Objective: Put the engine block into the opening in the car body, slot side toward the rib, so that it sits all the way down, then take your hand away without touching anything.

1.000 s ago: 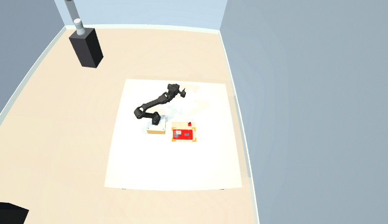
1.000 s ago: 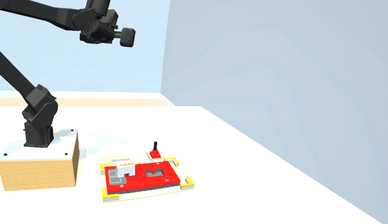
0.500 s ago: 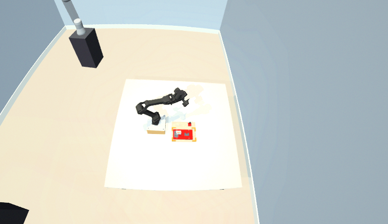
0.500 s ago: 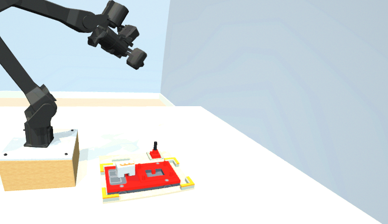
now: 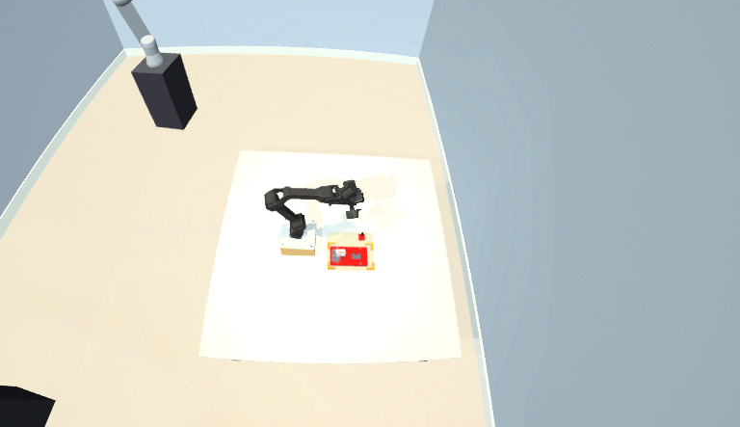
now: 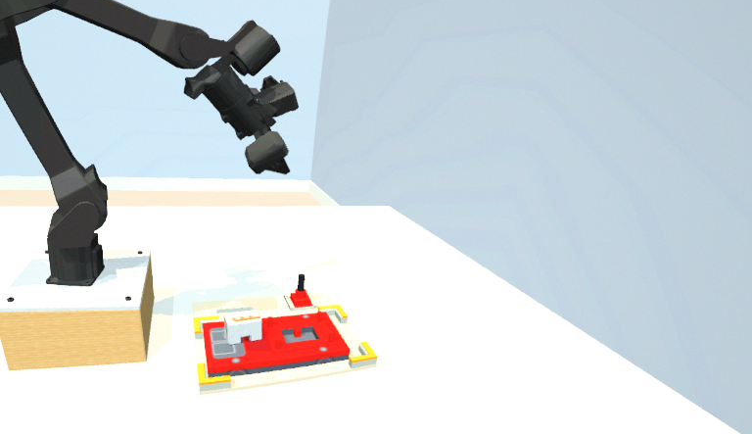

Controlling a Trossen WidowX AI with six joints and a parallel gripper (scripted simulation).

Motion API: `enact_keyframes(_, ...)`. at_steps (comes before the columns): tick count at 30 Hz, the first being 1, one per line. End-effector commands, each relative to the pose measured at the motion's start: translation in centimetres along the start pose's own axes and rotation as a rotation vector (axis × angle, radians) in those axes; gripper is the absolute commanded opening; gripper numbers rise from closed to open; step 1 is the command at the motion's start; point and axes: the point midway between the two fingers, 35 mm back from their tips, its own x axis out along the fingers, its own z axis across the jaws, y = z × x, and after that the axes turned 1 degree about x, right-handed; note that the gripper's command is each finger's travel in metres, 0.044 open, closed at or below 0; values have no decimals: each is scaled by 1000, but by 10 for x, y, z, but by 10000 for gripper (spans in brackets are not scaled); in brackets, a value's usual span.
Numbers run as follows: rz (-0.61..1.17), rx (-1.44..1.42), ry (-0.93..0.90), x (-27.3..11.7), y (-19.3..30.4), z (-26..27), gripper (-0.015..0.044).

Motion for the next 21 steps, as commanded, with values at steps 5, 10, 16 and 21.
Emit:
enact_keyframes(5, 58, 212, 153, 5, 6, -44, 440)
enact_keyframes(10, 89, 352, 250, 5, 11, -71, 440)
enact_keyframes(16, 121, 521, 366, 2, 20, -103, 440)
enact_keyframes(21, 143, 662, 463, -3, 29, -127, 440)
